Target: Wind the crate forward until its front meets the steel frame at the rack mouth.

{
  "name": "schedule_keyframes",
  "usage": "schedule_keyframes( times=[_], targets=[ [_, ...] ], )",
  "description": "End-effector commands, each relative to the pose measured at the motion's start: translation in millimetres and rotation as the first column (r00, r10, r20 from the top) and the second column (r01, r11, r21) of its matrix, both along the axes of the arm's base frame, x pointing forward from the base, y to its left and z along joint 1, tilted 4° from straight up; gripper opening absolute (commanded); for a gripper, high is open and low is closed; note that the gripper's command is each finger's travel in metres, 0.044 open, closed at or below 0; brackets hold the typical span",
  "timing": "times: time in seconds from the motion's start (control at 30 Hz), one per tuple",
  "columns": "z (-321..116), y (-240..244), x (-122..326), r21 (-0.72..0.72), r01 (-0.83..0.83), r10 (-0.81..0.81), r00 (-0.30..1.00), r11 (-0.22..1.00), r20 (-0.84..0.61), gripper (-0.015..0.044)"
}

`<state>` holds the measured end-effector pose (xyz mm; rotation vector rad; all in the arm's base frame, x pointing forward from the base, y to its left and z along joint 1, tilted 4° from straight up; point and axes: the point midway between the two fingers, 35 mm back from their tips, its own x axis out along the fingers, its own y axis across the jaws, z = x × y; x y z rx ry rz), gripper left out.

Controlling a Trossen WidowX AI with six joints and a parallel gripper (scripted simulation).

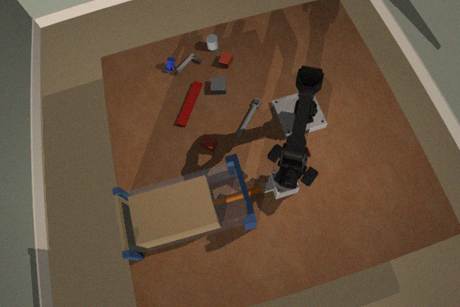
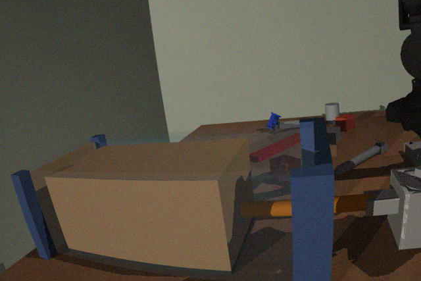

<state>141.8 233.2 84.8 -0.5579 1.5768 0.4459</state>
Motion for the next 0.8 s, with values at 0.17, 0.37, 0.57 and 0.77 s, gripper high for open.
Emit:
schedule_keyframes(
  times=[0.17,0.37,0.57,0.77],
  targets=[
    [-4.5,2.2,-1.7,0.003,0.059,-0.059,0.998,0.998,0.001,0.0],
    [-4.8,2.1,-1.8,0.003,0.06,-0.06,0.998,0.998,0.001,0.0],
    [-4.6,-0.5,0.0,0.0,-0.01,0.01,1.0,1.0,-0.002,0.0],
    [-4.4,-0.5,0.1,0.0,-0.011,0.011,1.0,1.0,-0.002,0.0]
  ],
)
